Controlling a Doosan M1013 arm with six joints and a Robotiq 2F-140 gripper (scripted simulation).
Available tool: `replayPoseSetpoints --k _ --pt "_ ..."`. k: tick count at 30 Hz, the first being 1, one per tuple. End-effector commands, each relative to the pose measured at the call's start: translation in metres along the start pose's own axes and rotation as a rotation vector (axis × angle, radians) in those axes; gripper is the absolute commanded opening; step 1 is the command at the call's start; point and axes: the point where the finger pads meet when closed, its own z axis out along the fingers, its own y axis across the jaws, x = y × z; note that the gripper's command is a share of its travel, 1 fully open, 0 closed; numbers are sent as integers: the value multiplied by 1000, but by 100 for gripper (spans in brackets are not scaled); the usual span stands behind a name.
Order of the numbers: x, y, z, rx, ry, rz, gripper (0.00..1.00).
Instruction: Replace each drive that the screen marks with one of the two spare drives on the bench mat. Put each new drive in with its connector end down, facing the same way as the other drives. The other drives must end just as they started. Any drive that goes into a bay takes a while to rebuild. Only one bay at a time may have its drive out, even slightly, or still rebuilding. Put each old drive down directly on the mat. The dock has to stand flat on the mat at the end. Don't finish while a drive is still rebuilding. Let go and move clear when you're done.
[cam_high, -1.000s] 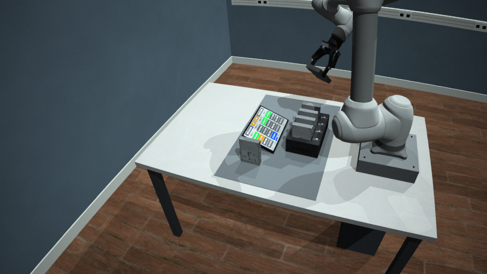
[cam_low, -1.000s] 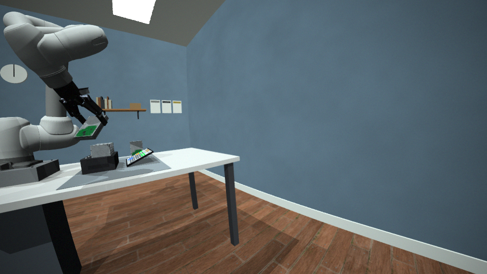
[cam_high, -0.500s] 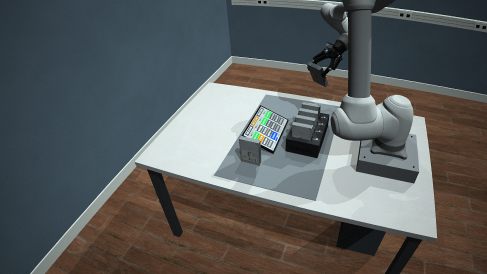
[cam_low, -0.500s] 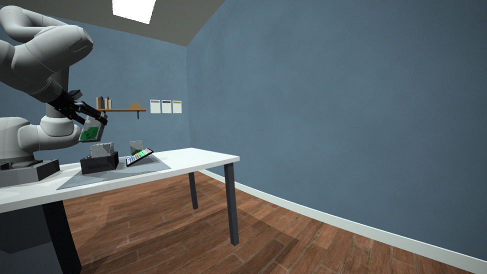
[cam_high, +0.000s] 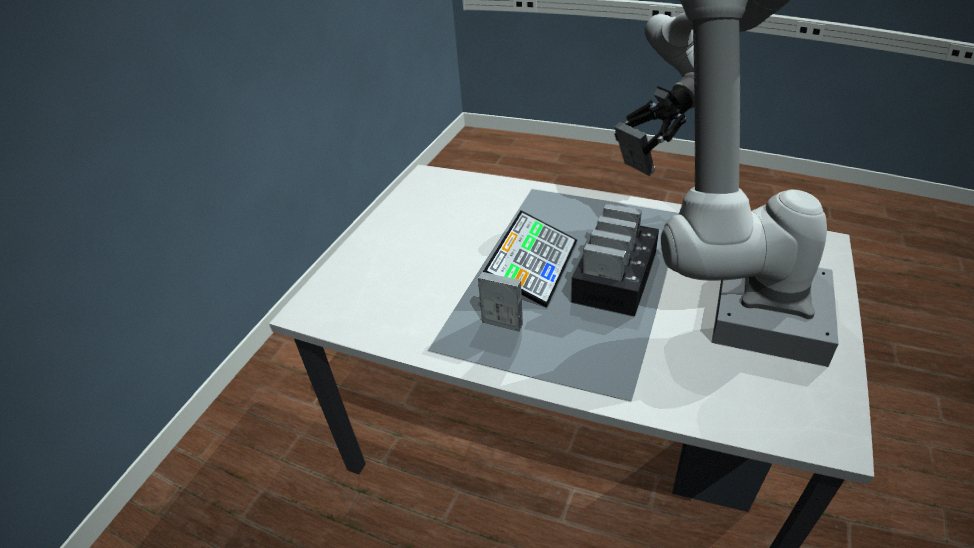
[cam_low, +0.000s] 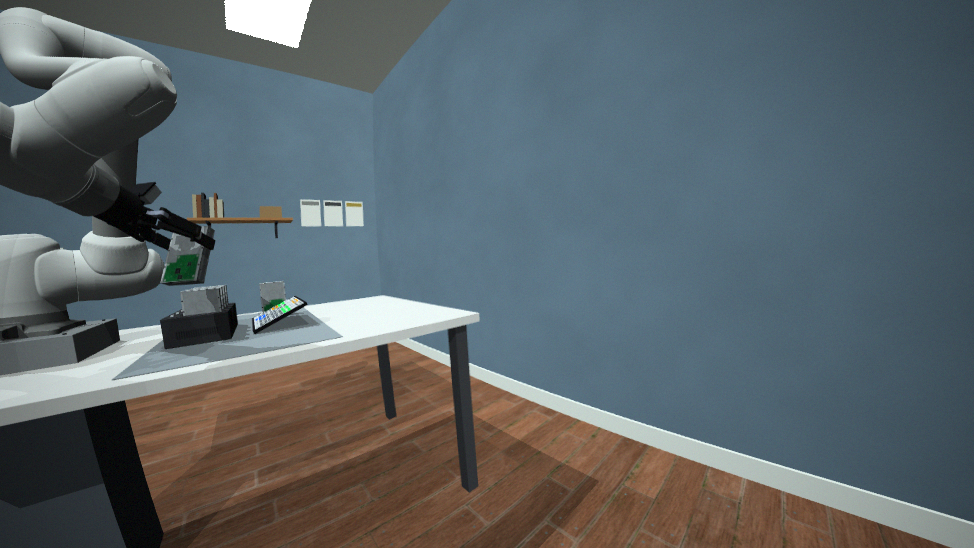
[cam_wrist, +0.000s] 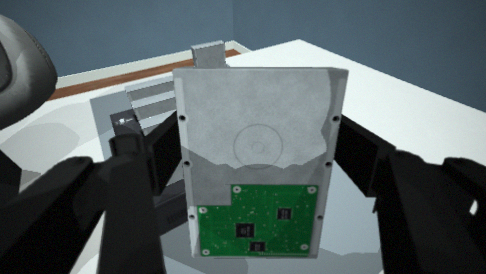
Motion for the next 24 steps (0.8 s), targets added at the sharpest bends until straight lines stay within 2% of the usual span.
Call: replayPoseSetpoints --k 1,4,15,24 --pt "1 0 0 1 27 -1 10" --pt "1 0 0 2 65 0 10" --pt "1 0 0 1 330 -1 10" --pt "1 0 -1 -1 374 -2 10"
